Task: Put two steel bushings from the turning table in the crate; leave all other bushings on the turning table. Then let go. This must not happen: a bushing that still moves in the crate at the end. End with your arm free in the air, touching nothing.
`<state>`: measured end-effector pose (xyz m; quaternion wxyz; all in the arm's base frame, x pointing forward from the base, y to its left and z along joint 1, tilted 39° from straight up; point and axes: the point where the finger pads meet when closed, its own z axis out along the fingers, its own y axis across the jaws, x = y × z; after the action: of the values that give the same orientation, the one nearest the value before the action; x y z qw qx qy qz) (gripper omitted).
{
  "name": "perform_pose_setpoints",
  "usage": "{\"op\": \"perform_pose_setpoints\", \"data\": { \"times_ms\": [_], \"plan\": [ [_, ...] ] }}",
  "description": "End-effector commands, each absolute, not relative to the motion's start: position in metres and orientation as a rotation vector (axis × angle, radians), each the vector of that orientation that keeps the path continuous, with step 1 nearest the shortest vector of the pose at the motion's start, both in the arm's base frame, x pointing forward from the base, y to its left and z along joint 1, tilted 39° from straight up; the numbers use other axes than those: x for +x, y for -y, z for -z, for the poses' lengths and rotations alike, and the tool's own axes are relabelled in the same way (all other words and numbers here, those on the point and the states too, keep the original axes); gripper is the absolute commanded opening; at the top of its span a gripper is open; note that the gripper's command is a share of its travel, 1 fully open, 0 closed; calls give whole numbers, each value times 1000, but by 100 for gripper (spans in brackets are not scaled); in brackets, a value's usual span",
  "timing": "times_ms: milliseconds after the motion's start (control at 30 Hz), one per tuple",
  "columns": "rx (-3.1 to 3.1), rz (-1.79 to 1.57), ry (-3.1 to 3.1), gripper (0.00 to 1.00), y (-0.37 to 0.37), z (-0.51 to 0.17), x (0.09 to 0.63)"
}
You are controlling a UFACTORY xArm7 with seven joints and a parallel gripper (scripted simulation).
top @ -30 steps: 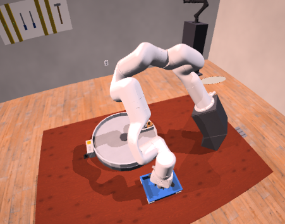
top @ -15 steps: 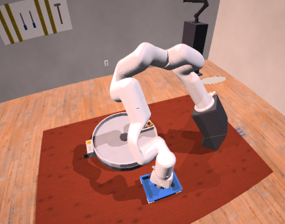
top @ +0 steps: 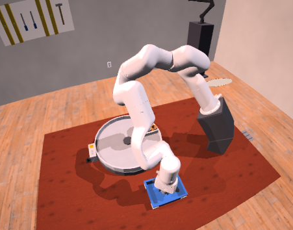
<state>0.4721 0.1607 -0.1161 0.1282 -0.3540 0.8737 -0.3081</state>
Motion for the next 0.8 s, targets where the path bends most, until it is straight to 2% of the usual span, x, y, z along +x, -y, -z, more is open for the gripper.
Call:
{"op": "perform_pose_setpoints", "data": {
  "times_ms": [0, 533, 567, 767],
  "plan": [
    [-1031, 892, -2539, 0, -163, 116, 473],
    [-1031, 892, -2539, 0, -163, 116, 473],
    [-1031, 892, -2539, 48, -163, 116, 473],
    [-1031, 892, -2539, 48, -163, 116, 473]
  ]
}}
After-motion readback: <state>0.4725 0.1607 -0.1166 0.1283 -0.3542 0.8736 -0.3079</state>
